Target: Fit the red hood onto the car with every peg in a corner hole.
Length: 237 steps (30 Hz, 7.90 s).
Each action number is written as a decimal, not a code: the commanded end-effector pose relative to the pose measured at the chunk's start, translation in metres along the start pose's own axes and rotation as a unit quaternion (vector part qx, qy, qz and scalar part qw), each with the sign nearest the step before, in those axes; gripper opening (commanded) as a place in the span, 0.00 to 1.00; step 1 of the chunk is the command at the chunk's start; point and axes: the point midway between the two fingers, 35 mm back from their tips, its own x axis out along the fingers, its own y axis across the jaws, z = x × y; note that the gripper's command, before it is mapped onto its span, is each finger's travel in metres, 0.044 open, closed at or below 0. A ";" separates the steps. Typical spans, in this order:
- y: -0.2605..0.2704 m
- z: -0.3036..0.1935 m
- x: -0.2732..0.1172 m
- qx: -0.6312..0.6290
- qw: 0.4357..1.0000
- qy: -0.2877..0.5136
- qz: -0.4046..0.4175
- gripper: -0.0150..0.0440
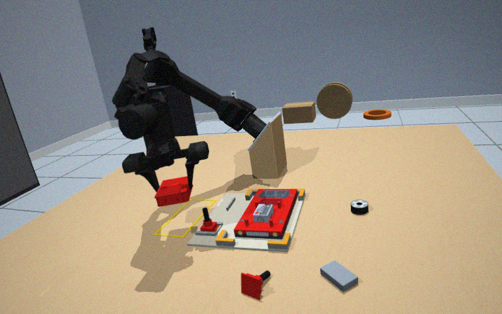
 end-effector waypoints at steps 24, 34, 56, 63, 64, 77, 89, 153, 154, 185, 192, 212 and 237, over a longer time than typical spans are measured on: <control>0.170 0.033 0.000 0.154 0.988 0.005 -0.002 0.25; 0.193 0.031 0.002 0.182 0.983 0.009 -0.008 0.25; 0.194 0.032 0.051 0.183 0.983 0.009 -0.009 0.25; 0.194 0.032 0.051 0.183 0.983 0.009 -0.009 0.25; 0.194 0.032 0.051 0.183 0.983 0.009 -0.009 0.25; 0.194 0.032 0.051 0.183 0.983 0.009 -0.009 0.25; 0.194 0.032 0.056 0.183 0.983 0.009 -0.009 0.25; 0.194 0.032 0.062 0.183 0.983 0.009 -0.008 0.25; 0.194 0.032 0.062 0.183 0.983 0.009 -0.008 0.25; 0.194 0.032 0.075 0.181 0.983 0.009 -0.009 0.25; 0.193 0.032 0.075 0.184 0.983 0.009 -0.008 0.25; 0.193 0.032 0.076 0.184 0.983 0.009 -0.008 1.00; 0.194 0.034 -0.002 0.184 0.983 0.008 -0.005 1.00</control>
